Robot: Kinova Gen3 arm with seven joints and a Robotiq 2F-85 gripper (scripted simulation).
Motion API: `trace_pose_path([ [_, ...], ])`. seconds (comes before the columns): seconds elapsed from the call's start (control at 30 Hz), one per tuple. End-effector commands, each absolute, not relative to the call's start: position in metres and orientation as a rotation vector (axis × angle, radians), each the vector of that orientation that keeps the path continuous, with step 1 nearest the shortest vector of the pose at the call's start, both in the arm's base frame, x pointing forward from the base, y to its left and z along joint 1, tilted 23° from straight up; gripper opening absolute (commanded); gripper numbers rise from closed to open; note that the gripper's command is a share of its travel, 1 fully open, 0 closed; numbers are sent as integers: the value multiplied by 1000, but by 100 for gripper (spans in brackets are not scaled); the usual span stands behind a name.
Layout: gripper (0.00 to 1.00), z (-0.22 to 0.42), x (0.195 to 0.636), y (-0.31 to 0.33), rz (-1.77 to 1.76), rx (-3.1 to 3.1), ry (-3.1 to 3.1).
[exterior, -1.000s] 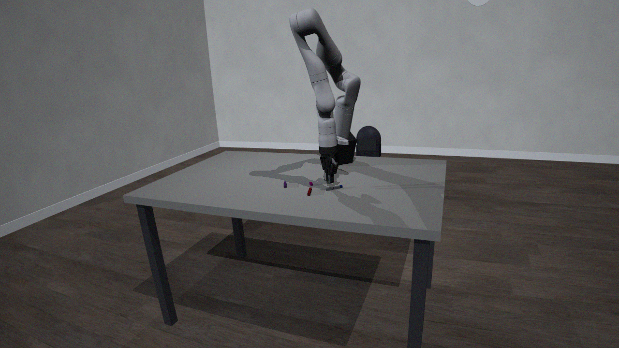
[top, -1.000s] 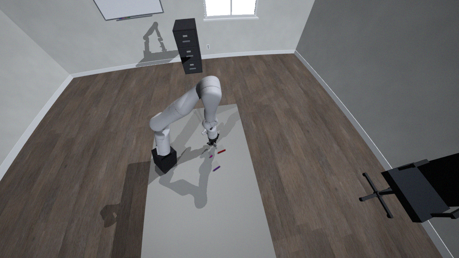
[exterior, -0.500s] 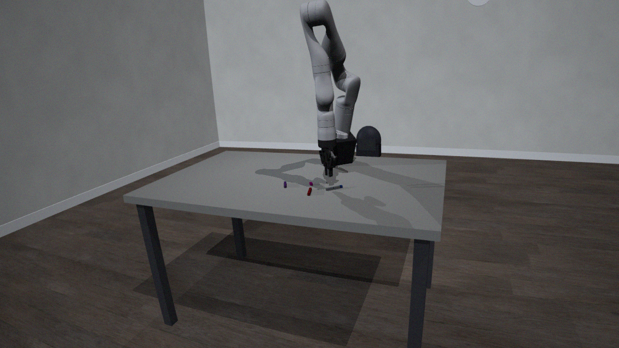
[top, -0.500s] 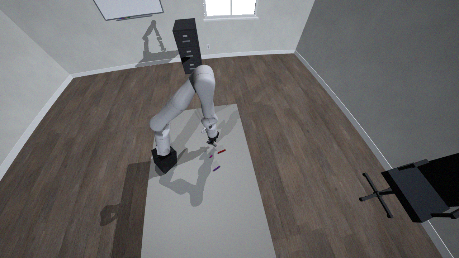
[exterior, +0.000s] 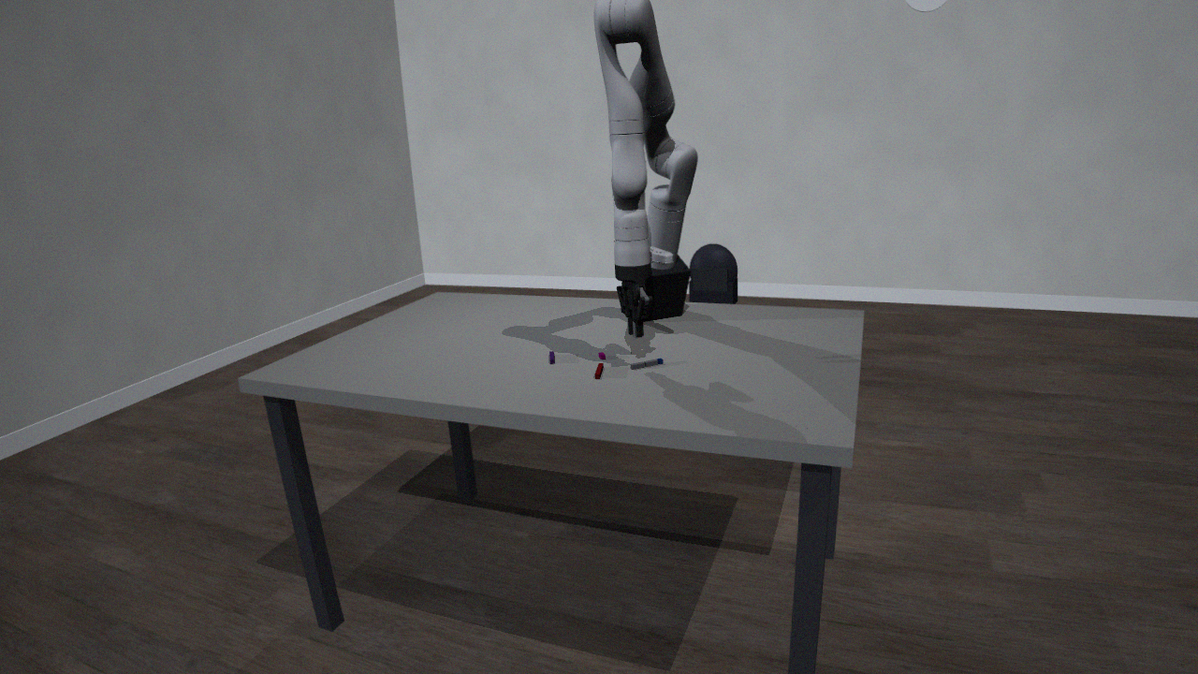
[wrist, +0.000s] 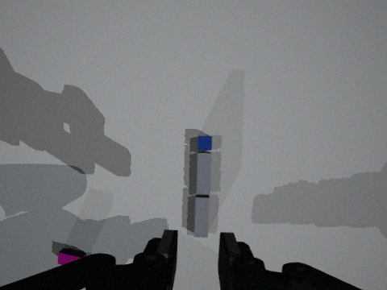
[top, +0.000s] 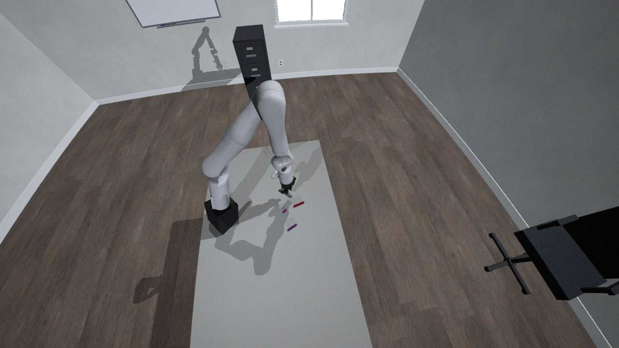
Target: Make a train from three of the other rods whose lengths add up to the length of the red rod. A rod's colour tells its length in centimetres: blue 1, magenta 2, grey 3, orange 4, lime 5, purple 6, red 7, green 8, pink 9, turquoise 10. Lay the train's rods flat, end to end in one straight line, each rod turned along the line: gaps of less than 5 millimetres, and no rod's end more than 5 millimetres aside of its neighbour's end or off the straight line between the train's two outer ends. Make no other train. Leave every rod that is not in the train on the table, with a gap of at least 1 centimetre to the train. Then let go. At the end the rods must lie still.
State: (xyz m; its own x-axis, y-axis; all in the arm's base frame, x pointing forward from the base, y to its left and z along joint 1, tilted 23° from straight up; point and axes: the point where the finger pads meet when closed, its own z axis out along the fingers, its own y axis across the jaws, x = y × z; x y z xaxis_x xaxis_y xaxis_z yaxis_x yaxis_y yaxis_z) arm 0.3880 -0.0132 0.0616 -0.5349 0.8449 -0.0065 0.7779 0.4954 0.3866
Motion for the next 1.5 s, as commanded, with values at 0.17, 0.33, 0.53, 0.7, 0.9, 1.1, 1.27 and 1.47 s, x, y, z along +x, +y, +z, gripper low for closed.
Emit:
trace_pose_path([
  [0.17,24,67,388,-13,505,1387,2544],
  [0.33,24,70,387,-13,505,1387,2544],
  [0.53,24,74,386,-14,505,1387,2544],
  [0.7,24,77,384,-15,505,1387,2544],
  [0.9,24,79,384,-15,505,1387,2544],
  [1.1,24,80,383,-15,505,1387,2544],
  [1.27,100,80,383,-15,505,1387,2544],
  [1.47,100,80,383,-15,505,1387,2544],
])
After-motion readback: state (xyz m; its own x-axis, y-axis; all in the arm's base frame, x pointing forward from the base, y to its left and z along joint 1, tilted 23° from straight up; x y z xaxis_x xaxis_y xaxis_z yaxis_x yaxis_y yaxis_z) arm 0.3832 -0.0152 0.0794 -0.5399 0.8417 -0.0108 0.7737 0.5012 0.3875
